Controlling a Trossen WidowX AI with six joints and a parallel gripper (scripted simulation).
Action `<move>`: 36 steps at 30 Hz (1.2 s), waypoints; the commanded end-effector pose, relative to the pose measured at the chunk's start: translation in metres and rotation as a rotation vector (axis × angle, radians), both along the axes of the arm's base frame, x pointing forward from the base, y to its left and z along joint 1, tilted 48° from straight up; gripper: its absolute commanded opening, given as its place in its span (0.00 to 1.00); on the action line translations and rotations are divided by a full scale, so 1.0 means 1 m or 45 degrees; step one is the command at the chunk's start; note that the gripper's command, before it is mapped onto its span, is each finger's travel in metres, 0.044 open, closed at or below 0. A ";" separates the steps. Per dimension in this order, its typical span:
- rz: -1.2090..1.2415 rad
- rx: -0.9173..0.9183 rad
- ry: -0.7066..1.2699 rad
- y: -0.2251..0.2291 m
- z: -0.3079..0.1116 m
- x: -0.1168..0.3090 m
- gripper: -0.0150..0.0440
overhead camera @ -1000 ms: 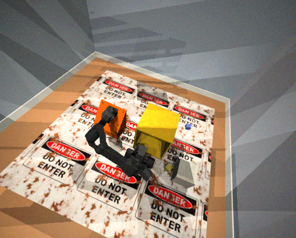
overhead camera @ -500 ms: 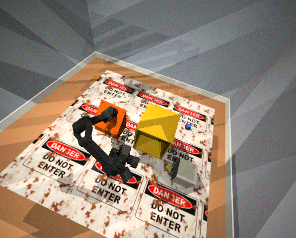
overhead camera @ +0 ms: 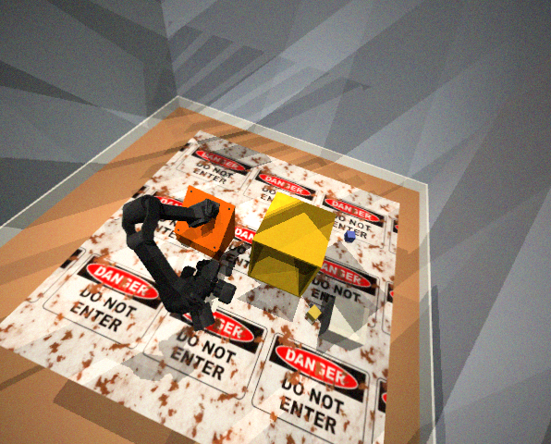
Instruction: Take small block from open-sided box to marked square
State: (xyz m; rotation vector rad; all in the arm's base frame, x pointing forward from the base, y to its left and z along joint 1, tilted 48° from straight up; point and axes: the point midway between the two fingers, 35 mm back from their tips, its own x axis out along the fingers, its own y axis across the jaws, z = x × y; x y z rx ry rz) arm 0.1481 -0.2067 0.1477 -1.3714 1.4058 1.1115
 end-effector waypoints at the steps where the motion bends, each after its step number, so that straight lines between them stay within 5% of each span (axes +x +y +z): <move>1: 0.005 0.003 0.001 0.007 0.000 -0.021 0.52; 36: 0.003 -0.001 0.006 -0.023 -0.029 -0.035 0.52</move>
